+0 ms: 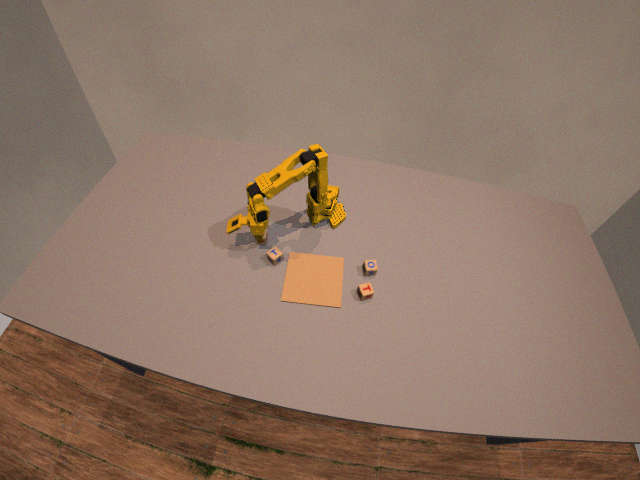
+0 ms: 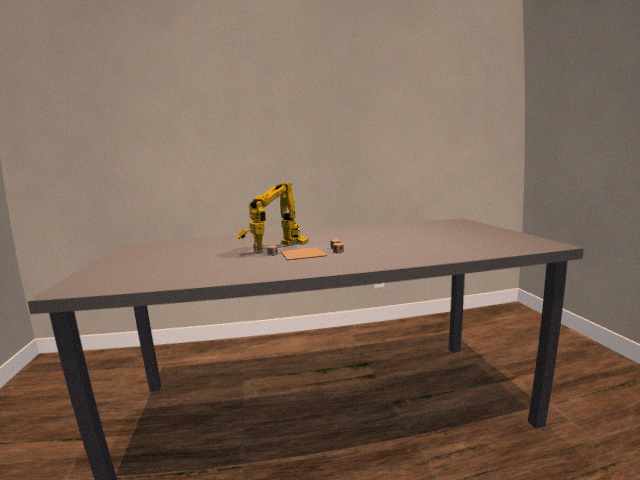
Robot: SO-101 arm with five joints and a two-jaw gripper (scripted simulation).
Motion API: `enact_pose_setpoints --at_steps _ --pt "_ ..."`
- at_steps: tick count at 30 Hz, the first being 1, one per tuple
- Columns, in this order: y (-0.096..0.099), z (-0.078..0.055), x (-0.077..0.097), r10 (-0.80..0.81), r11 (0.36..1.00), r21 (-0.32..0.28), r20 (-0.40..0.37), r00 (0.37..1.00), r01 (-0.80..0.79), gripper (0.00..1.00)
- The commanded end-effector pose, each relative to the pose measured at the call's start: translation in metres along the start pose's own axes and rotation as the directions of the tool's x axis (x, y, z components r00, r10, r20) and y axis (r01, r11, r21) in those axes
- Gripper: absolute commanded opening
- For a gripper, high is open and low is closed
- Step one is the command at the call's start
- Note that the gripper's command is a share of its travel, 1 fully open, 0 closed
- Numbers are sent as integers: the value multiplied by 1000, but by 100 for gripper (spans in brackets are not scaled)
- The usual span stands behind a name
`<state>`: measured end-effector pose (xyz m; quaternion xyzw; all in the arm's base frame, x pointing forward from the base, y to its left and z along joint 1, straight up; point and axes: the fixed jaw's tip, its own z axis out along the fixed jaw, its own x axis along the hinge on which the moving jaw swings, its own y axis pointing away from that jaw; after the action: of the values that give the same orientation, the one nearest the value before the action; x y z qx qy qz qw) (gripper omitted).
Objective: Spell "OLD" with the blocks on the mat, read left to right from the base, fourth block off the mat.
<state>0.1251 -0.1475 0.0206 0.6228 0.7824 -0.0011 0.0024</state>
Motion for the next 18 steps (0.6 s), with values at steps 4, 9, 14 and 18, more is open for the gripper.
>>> enact_pose_setpoints --at_steps 4,9,14,18 --pt "3 -6 -8 8 1000 -28 57 998 -7 0" --pt "3 -6 -8 8 1000 -28 57 998 -7 0" --pt "3 -6 -8 8 1000 -28 57 998 -7 4" --pt "3 -6 -8 8 1000 -28 57 998 -7 12"
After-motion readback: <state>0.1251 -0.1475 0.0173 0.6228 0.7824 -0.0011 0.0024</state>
